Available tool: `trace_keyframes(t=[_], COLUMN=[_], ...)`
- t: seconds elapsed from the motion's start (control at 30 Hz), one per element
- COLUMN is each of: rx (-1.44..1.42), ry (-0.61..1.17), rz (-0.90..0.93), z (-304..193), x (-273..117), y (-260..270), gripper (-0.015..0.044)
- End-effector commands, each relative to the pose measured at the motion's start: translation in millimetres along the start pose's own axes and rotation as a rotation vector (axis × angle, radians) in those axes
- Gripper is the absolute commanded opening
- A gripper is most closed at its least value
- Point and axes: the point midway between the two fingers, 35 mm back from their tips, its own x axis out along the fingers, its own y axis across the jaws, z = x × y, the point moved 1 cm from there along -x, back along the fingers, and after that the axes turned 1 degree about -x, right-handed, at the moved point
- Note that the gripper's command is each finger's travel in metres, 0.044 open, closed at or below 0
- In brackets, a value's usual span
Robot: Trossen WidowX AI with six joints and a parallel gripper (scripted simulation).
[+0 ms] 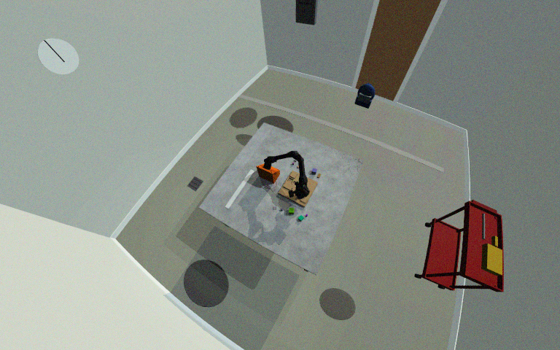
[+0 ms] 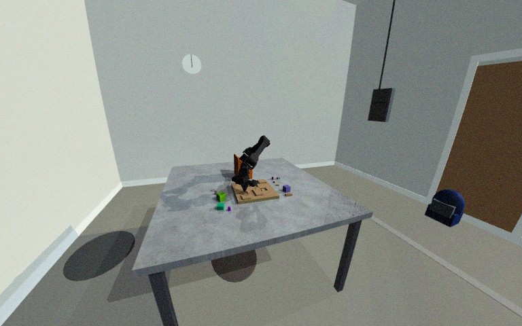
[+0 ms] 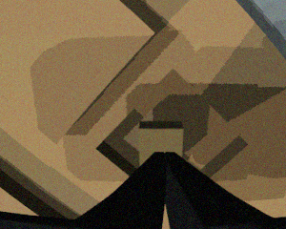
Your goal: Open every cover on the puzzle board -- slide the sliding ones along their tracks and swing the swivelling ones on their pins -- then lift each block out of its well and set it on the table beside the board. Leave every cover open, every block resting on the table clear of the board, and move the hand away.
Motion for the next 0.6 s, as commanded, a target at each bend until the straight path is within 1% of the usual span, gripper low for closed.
trace_keyframes(t=[0.0,0.57], rx=[0.004,0.004], ry=[0.001,0.002], rz=[0.007,0.007], z=[0.1,1.1], x=[2.9,13.5], y=[0.6,-2.8], gripper=[0.0,0.0])
